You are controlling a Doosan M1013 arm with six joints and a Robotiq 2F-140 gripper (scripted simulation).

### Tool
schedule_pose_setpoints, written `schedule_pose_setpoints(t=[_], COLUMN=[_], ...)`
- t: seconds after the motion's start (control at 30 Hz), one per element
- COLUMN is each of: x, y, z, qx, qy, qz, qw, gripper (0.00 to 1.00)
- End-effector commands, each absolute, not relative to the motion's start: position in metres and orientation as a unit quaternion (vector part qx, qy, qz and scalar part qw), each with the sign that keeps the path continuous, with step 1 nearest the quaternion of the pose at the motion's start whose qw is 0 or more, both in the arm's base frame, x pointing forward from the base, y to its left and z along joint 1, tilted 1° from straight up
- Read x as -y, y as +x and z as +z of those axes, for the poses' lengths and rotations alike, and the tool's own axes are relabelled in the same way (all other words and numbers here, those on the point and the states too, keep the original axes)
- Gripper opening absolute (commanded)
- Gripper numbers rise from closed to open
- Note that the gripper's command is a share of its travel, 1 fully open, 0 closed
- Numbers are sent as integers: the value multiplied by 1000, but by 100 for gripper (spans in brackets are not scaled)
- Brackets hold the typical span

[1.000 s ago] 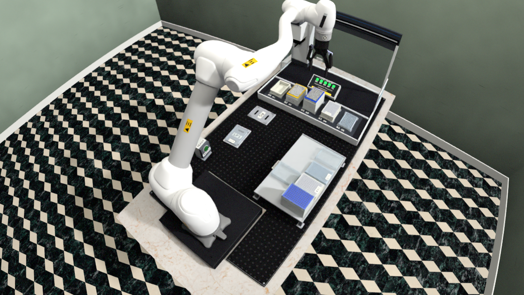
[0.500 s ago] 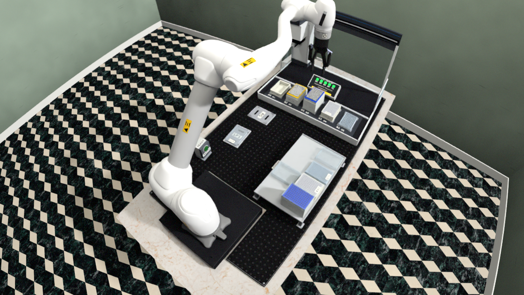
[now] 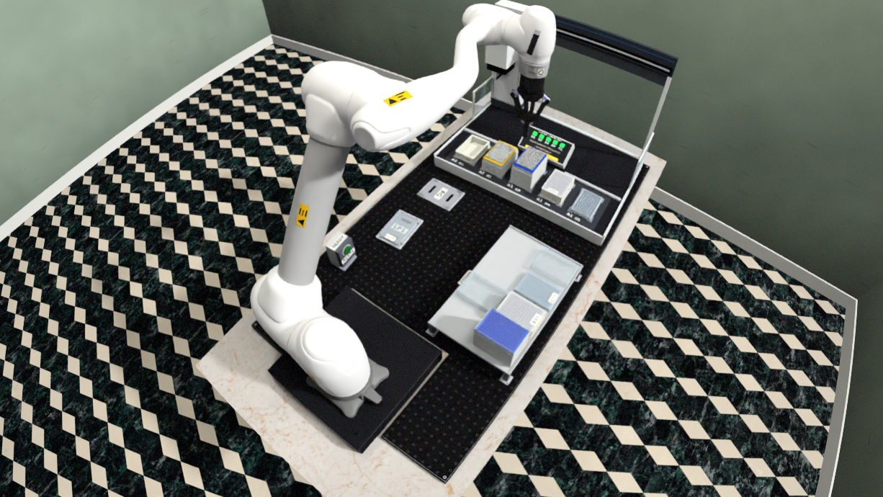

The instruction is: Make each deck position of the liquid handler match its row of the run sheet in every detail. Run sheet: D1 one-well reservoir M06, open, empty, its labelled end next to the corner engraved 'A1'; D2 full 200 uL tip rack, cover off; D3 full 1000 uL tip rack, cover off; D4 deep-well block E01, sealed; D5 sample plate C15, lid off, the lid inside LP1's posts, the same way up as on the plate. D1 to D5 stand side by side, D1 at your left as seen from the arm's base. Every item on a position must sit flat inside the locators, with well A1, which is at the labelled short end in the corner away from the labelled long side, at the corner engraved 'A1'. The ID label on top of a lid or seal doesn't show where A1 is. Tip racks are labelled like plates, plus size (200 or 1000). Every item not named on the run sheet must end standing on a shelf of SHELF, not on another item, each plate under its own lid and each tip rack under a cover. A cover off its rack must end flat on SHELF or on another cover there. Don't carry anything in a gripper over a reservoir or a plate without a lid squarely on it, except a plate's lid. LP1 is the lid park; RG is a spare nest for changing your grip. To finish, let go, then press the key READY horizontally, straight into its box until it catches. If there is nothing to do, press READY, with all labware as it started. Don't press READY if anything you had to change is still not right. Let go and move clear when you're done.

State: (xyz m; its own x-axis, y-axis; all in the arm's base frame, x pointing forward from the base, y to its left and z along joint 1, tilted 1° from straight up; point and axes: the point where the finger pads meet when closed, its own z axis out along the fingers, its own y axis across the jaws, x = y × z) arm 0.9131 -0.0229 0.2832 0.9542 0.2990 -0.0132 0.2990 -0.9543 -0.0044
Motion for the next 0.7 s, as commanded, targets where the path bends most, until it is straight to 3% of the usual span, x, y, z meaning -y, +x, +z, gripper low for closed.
schedule_pose_setpoints(t=[0.0, 0.67], x=[23, 23], y=[901, 901], z=[282, 282], qx=[187, 360], qy=[-982, -933], qz=[4, 4], qw=[1, 2], gripper=[10, 10])
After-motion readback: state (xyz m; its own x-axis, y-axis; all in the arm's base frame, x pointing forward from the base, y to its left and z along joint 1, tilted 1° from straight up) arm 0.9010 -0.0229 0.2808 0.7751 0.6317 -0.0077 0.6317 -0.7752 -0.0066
